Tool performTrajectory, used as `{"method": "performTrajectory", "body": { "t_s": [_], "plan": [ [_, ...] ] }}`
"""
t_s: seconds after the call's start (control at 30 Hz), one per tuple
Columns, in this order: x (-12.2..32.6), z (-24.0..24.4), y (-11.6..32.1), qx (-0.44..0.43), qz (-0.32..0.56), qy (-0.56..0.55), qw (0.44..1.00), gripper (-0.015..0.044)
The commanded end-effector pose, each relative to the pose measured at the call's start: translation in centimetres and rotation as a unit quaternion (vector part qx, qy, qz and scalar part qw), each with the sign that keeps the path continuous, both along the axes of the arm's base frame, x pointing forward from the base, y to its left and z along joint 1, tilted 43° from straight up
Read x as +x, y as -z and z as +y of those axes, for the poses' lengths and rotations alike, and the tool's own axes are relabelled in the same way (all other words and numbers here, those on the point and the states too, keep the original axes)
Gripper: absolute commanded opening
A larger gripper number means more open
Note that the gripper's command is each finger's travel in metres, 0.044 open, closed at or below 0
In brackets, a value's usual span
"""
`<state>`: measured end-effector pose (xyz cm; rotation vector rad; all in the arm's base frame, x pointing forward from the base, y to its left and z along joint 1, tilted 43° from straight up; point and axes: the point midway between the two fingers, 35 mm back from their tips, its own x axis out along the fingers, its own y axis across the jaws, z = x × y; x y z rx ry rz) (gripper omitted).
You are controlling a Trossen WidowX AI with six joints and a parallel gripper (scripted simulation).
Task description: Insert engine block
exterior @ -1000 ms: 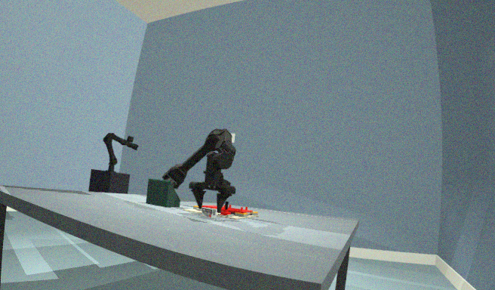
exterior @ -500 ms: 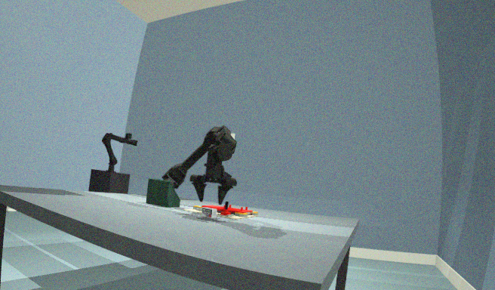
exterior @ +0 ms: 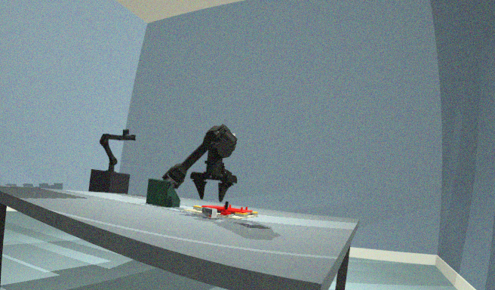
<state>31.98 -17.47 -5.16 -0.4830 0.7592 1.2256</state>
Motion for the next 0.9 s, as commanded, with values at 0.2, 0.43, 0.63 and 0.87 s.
{"method": "performTrajectory", "body": {
  "t_s": [0.2,0.43,0.63,0.87],
  "plan": [
    [0.2,1.0,1.1,-0.002,0.000,-0.005,1.000,0.0440],
    [0.4,1.8,2.0,-0.002,0.000,-0.005,1.000,0.0440],
    [0.6,2.4,2.7,-0.001,0.000,-0.005,1.000,0.0440],
    [0.7,3.2,3.5,-0.001,0.000,-0.005,1.000,0.0440]
  ]
}}
